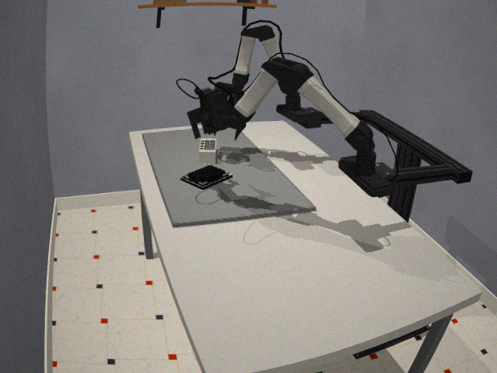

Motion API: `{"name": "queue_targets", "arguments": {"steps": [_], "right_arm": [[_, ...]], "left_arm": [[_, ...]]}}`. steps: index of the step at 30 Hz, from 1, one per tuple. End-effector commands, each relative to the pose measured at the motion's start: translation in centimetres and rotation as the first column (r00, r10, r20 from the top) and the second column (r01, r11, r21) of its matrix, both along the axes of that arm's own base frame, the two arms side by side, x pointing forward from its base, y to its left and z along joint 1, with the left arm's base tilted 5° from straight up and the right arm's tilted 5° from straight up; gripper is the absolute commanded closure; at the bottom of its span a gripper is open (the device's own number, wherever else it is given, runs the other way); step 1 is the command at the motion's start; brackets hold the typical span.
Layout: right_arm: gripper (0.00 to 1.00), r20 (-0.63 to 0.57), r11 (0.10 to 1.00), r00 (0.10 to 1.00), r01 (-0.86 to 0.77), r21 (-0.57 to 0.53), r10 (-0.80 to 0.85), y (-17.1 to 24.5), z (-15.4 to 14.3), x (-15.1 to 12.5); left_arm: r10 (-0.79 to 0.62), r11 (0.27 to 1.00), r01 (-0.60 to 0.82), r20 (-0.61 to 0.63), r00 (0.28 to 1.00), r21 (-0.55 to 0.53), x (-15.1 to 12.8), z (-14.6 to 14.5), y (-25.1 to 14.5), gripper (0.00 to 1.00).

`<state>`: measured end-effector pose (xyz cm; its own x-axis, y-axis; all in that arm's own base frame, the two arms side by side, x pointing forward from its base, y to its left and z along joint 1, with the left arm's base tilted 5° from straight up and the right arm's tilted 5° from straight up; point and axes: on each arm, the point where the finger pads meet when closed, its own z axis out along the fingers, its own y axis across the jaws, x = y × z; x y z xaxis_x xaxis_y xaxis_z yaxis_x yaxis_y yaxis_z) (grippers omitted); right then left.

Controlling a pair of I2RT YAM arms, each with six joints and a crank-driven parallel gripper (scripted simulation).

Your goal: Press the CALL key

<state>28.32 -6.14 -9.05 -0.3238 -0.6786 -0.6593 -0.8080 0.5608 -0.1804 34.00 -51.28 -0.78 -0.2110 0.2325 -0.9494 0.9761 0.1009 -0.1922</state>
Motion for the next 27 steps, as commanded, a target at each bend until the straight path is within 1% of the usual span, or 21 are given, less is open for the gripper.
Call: {"name": "queue_targets", "arguments": {"steps": [1,3,8,11,14,20,23,26,27], "right_arm": [[0.00,0.063,0.979,0.980,0.182,0.089,-0.188,-1.9,1.3,2.9],[0.00,0.056,0.961,0.965,0.249,0.124,-0.257,-2.7,1.5,3.2],[0.00,0.039,0.910,0.922,0.372,0.183,-0.385,-4.5,1.8,3.8],[0.00,0.035,0.902,0.915,0.390,0.185,-0.402,-4.8,1.8,3.8],[0.00,0.027,0.887,0.902,0.417,0.200,-0.431,-5.2,1.7,4.0],[0.00,0.019,0.879,0.895,0.435,0.196,-0.446,-5.6,1.6,3.7],[0.37,-0.004,0.880,0.895,0.441,0.176,-0.447,-5.5,1.2,3.4],[0.73,-0.059,0.886,0.894,0.448,0.122,-0.444,-5.4,0.3,2.8],[0.73,-0.059,0.886,0.894,0.448,0.122,-0.444,-5.4,0.3,2.8]], "left_arm": [[-0.166,0.957,0.208,0.207,0.964,-0.203,-2.1,2.7,-3.8,0.00],[-0.206,0.938,0.265,0.254,0.945,-0.226,-3.3,2.5,-4.3,0.00],[-0.262,0.907,0.341,0.305,0.916,-0.246,-5.3,1.4,-5.0,0.00],[-0.265,0.907,0.344,0.304,0.915,-0.245,-5.4,1.2,-5.1,0.00],[-0.257,0.918,0.321,0.271,0.928,-0.231,-5.1,0.3,-4.9,0.00],[-0.256,0.919,0.321,0.270,0.928,-0.230,-5.1,0.2,-4.9,0.00],[-0.256,0.919,0.321,0.270,0.928,-0.230,-5.1,0.2,-4.9,0.00],[-0.256,0.919,0.321,0.270,0.928,-0.230,-5.1,0.2,-4.9,0.00],[-0.256,0.919,0.321,0.270,0.928,-0.230,-5.1,0.2,-4.9,0.00]]}}
